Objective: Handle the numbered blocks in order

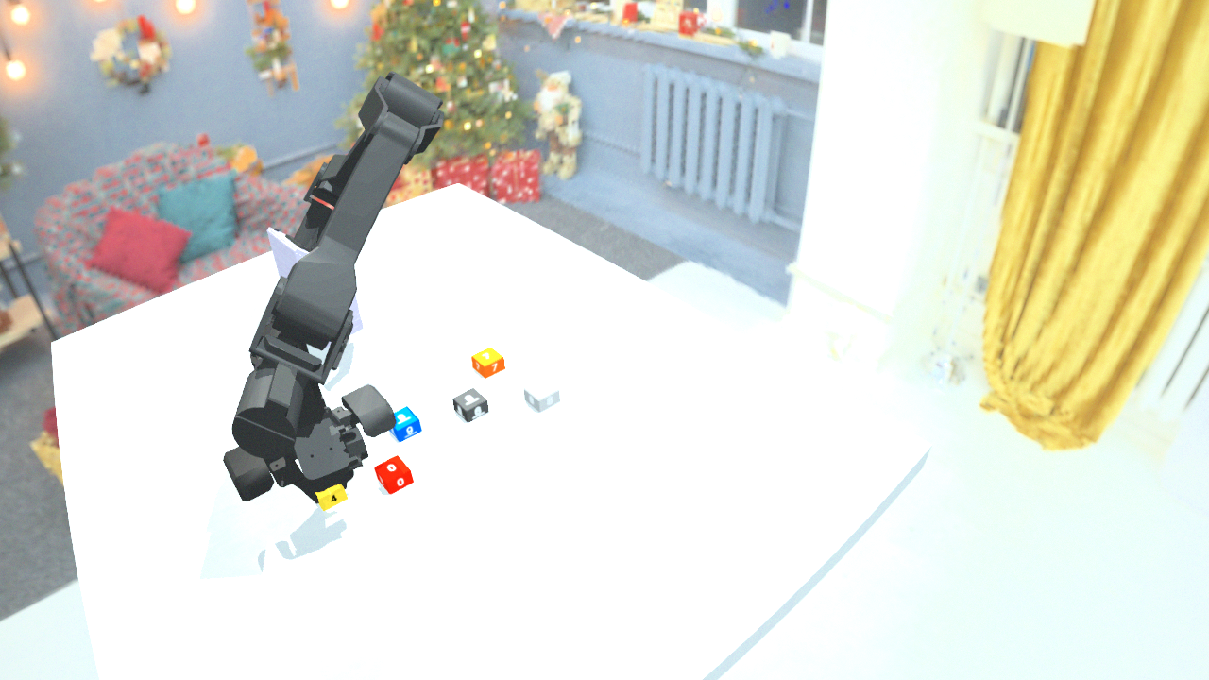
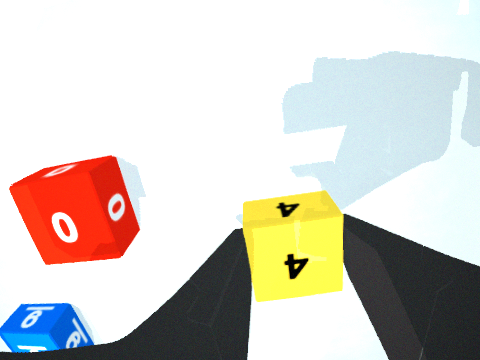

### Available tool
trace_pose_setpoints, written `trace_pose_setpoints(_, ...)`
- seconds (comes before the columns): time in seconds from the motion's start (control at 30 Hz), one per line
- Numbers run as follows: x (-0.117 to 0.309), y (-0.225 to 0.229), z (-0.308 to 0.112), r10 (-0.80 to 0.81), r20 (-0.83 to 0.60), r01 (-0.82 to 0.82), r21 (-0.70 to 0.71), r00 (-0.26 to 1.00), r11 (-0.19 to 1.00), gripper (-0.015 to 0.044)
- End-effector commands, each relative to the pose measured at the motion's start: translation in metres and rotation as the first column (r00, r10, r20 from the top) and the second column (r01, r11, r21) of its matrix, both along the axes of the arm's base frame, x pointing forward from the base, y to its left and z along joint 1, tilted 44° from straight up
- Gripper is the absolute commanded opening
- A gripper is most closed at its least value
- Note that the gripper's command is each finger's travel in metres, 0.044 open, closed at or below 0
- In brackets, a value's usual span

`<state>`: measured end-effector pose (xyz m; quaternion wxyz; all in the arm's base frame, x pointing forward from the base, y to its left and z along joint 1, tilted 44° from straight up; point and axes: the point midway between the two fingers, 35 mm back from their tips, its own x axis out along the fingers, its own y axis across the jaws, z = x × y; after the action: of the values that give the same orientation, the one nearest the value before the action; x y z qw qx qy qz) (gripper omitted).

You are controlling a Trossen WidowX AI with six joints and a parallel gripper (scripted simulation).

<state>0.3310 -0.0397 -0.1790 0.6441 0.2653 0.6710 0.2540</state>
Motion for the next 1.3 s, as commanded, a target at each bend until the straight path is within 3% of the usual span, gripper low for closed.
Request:
trace_pose_setpoints(0.0,0.0,0.001,0.0,-0.004,-0.001,0.004,0.004,1.0,1.0,0.012)
trace_pose_setpoints(1.27,0.0,0.0,0.001,-0.004,-0.001,0.004,0.004,1.0,1.0,0.012)
